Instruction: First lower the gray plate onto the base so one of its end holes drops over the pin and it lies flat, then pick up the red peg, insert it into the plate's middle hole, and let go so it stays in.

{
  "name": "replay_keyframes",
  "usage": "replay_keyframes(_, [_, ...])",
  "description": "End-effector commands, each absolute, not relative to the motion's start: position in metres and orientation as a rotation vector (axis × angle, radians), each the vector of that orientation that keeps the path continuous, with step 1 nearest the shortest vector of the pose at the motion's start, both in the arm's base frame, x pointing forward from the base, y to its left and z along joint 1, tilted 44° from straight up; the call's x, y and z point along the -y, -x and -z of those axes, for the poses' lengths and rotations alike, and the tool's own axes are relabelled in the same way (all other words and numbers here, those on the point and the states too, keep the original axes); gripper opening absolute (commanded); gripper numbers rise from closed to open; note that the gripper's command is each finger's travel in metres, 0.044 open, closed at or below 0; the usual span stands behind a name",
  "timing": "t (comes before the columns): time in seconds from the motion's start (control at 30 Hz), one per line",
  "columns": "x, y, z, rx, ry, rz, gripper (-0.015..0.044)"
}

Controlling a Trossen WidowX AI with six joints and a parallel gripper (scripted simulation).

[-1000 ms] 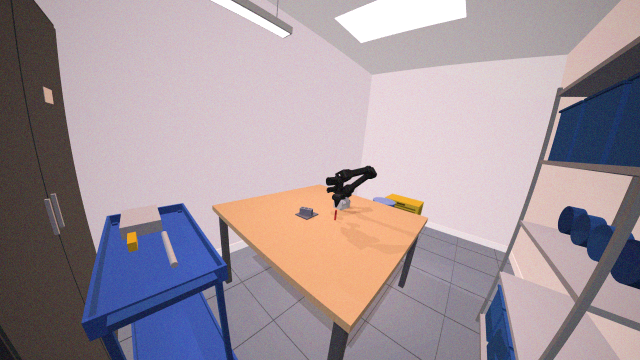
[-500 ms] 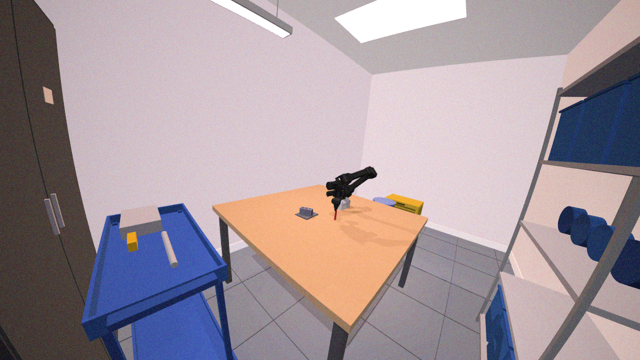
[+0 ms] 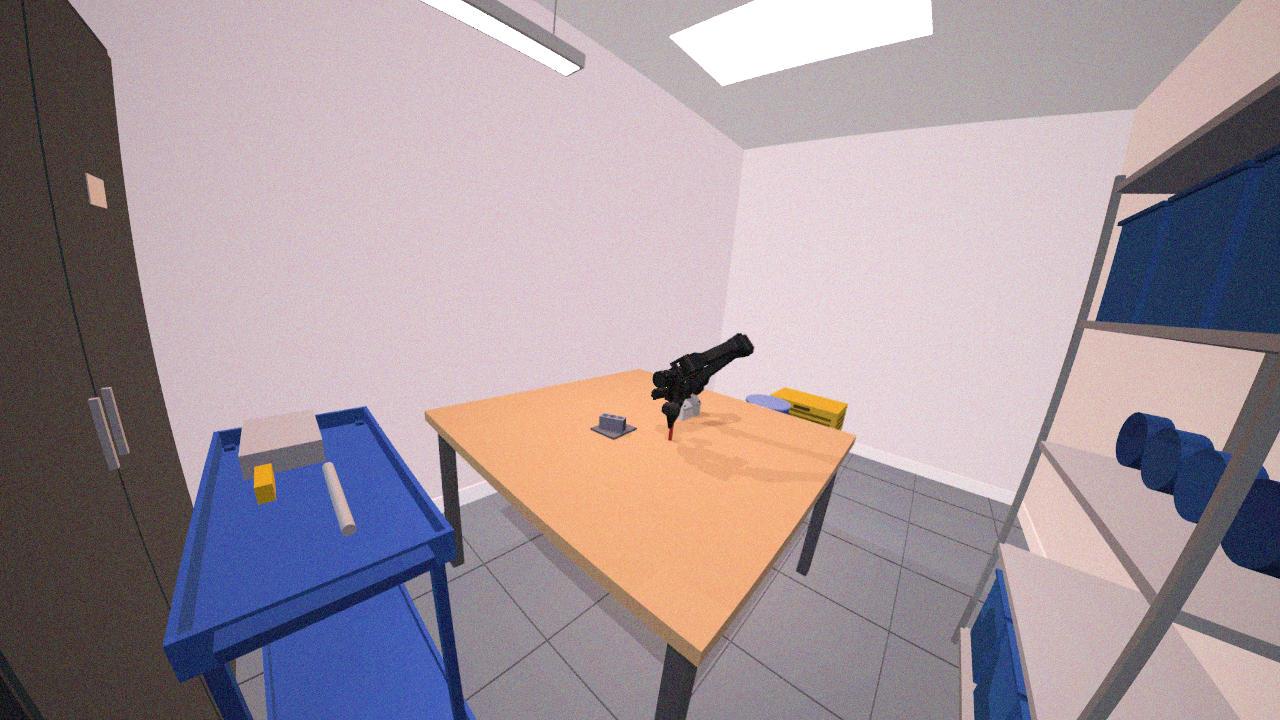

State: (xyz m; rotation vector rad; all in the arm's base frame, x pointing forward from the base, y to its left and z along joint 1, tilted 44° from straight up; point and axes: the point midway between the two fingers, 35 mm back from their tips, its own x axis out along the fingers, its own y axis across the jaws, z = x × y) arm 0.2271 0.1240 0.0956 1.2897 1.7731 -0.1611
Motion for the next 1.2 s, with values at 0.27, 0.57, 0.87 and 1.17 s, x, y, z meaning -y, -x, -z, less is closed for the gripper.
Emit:
replay_keyframes(0.27, [-0.138,-0.223,-0.080,-1.782,-1.297,0.163,0.0440])
replay_keyframes(0.57, [-0.142,-0.223,-0.077,-1.782,-1.298,0.162,0.0335])
replay_keyframes(0.87, [-0.142,-0.223,-0.077,-1.782,-1.298,0.162,0.0099])
replay_keyframes(1.17, [-0.142,-0.223,-0.077,-1.782,-1.298,0.162,0.0000])
